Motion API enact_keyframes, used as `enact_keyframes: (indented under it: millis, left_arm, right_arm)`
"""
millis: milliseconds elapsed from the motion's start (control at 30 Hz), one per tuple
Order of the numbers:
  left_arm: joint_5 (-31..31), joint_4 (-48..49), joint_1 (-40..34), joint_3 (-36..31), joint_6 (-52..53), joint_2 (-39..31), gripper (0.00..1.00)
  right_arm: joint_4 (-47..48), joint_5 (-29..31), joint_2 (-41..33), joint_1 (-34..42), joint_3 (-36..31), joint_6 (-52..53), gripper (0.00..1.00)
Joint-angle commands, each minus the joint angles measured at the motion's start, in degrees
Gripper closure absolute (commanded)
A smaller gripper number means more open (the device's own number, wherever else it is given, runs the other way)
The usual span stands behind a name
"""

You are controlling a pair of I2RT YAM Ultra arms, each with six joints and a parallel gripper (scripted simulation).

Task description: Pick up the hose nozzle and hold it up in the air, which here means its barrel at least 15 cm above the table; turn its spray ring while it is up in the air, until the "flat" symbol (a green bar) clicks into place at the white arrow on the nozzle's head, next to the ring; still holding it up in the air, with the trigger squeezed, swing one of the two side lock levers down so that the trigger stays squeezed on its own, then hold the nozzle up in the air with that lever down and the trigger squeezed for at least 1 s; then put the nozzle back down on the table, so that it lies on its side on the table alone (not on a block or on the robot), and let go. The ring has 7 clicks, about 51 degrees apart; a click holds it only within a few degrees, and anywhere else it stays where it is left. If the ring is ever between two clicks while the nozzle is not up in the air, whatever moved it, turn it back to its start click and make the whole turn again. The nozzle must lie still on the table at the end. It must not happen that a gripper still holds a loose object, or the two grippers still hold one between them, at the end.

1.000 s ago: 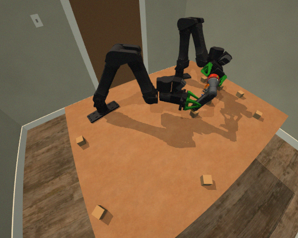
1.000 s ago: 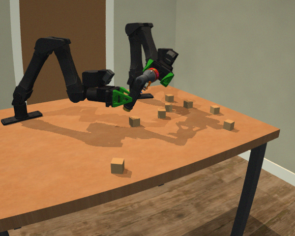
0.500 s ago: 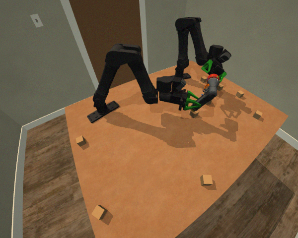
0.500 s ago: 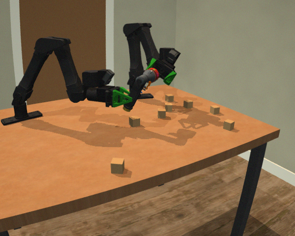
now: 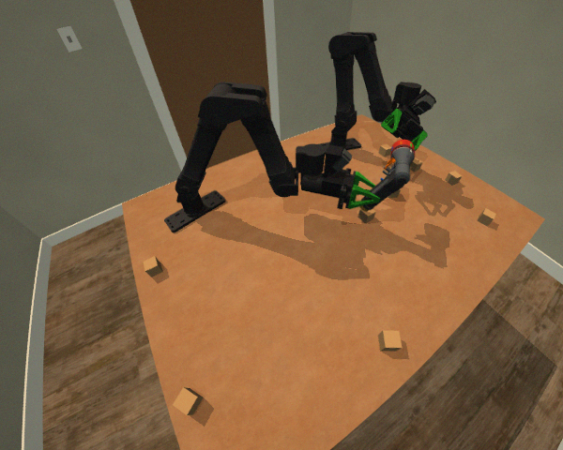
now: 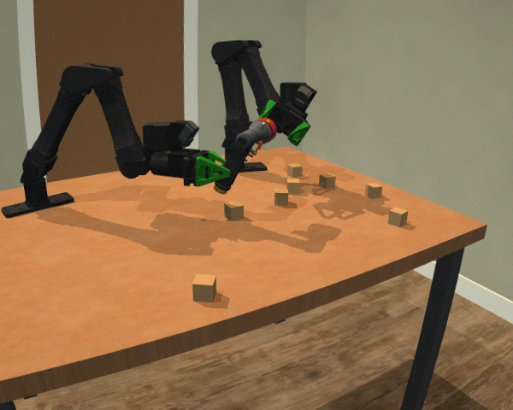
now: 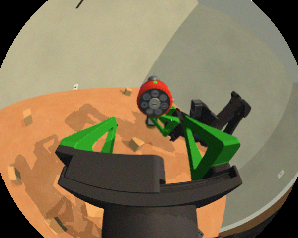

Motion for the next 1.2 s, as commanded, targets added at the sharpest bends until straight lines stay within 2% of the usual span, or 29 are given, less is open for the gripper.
enact_keyframes:
  millis: [0, 200, 500, 967, 1000, 1167]
  left_arm:
    - [2.06, 1.96, 0.51, -0.03, -0.64, -1.65, 0.14]
    - [2.22, 2.25, 0.07, -1.38, -1.04, 0.64, 0.14]
    - [1.83, 2.63, -0.62, -1.38, -1.15, 0.22, 0.14]
    - [1.28, 3.17, -0.28, 1.69, -0.69, -0.44, 0.14]
    - [1.27, 3.15, -0.31, 1.77, -0.62, -0.43, 0.64]
    - [1.25, 3.09, -0.39, 2.05, -0.58, -0.4, 0.64]
  right_arm:
    - [5.44, 0.02, -3.24, -0.27, 2.89, 0.6, 0.64]
    - [5.44, 0.02, -3.24, -0.27, 2.89, 0.6, 0.64]
    - [5.45, 0.02, -3.24, -0.28, 2.89, 0.6, 0.64]
    - [5.45, 0.02, -3.24, -0.29, 2.89, 0.6, 0.64]
    - [5.45, 0.02, -3.24, -0.29, 2.89, 0.6, 0.64]
    - [5.45, 0.02, -3.24, -0.3, 2.89, 0.6, 0.64]
